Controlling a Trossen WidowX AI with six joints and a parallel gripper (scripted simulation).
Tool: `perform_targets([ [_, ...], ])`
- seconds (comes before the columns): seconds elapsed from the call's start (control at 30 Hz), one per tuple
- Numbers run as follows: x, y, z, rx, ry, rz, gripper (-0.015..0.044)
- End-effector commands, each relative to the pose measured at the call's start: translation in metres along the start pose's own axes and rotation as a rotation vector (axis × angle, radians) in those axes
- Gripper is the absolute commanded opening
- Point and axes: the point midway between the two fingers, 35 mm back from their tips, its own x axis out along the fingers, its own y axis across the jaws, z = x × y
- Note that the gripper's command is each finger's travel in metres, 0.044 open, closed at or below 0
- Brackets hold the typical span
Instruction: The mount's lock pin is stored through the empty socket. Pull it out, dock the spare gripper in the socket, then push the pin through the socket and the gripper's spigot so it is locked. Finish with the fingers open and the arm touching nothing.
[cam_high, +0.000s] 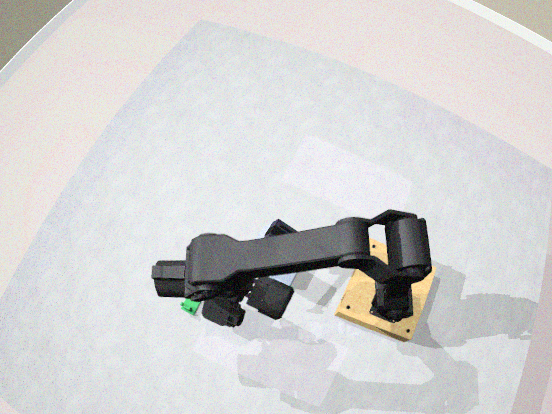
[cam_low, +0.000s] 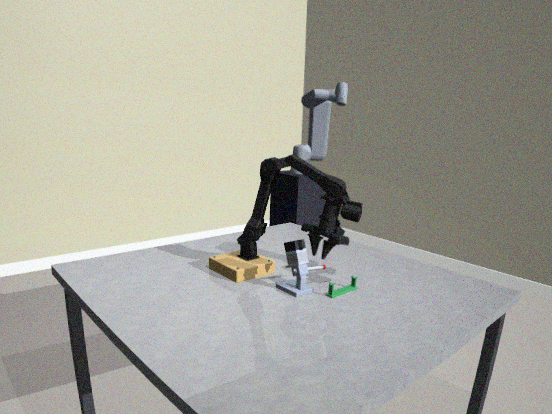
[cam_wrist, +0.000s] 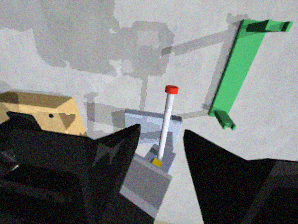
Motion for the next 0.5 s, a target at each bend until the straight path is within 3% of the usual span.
perform_targets([
  [0.0,-0.010,0.000,0.004,0.001,-0.001,0.000,0.0200],
  [0.17,-0.022,0.001,0.009,-0.003,0.001,-0.001,0.0200],
  [0.47,-0.015,0.001,0.005,-0.004,0.003,-0.002,0.0436],
])
